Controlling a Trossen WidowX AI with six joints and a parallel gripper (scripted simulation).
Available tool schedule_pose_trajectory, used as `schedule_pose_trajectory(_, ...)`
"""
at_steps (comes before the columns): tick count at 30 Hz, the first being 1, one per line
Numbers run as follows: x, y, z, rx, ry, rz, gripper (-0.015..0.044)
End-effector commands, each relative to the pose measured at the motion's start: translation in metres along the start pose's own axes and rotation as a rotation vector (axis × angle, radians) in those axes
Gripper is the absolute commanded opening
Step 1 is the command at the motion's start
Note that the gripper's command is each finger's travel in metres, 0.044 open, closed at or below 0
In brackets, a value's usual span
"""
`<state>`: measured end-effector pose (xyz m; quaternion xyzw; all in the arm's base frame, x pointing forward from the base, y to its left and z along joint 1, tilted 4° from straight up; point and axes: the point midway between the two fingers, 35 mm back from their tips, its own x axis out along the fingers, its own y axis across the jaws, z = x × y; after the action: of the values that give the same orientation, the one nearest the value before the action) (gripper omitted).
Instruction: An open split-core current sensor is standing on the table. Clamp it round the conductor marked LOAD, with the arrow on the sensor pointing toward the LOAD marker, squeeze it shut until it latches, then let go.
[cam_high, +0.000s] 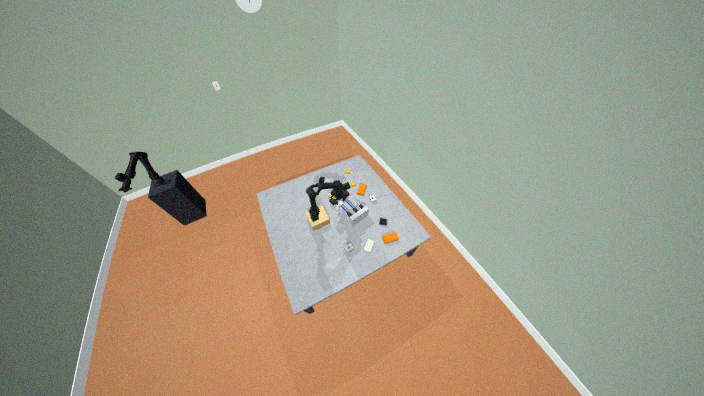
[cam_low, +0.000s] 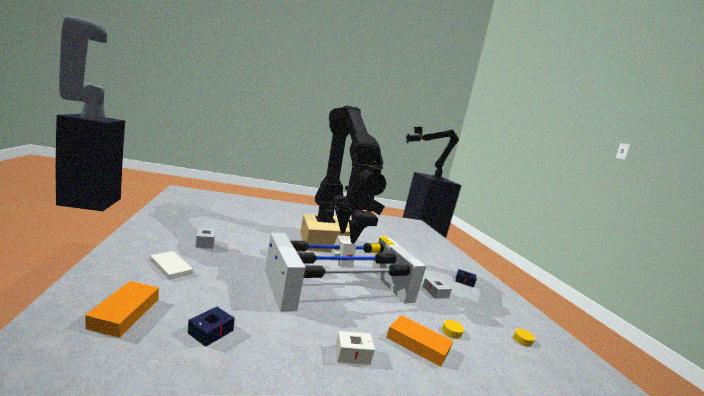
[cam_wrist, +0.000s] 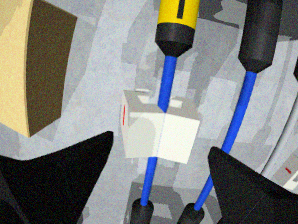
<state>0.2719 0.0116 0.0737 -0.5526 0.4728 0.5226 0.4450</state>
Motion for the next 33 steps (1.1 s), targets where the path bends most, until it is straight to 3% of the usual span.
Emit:
schedule_pose_trajectory(1,0.0,0.0,0.0,0.001,0.0,0.001,0.044)
schedule_pose_trajectory(9,0.002,0.0,0.0,0.0,0.0,0.005,0.044)
schedule_pose_trajectory(14,0.043,0.001,0.0,-0.005,0.002,0.067,0.044)
schedule_pose_trajectory(33,0.066,0.002,0.0,-0.005,0.002,0.067,0.044)
